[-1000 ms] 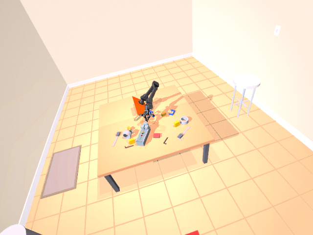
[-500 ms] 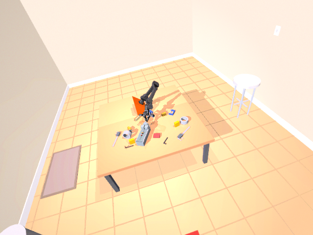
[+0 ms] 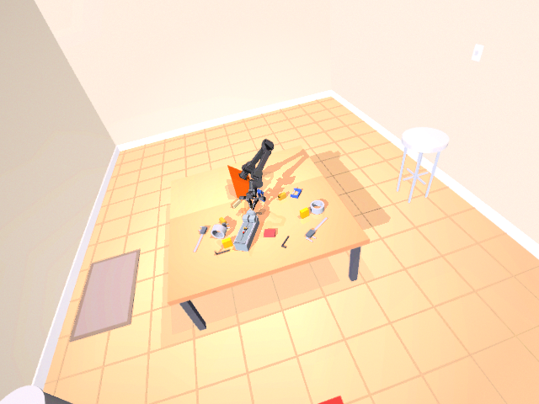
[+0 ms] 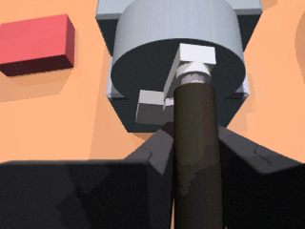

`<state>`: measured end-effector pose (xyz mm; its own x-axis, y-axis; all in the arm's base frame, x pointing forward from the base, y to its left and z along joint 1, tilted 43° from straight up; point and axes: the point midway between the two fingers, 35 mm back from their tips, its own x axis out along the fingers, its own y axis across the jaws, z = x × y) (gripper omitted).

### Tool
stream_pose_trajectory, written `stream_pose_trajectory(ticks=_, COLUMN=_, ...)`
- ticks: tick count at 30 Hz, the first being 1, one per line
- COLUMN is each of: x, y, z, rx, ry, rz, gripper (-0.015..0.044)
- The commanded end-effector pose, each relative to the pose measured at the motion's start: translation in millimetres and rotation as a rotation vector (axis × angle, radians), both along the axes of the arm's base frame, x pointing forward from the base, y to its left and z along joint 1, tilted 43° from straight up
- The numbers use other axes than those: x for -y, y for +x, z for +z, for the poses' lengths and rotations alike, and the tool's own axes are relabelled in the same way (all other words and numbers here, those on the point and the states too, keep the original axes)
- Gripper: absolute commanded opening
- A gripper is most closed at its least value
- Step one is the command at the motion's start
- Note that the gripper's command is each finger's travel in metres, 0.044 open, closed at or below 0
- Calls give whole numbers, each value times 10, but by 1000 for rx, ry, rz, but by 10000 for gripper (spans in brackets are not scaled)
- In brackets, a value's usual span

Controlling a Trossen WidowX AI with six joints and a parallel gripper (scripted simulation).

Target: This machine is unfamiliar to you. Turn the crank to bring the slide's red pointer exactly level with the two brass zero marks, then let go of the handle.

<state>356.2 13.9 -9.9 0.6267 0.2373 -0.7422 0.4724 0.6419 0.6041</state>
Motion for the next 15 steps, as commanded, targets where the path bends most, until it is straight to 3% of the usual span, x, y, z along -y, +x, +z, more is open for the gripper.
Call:
stream_pose_trajectory(ticks=1, x=44, y=-44, z=-68, rx=-22, ry=-9, rz=-14, gripper=0)
stream_pose_trajectory(ticks=15, x=46, y=-50, z=-82, rx=-22, ry=-9, rz=-14, gripper=0)
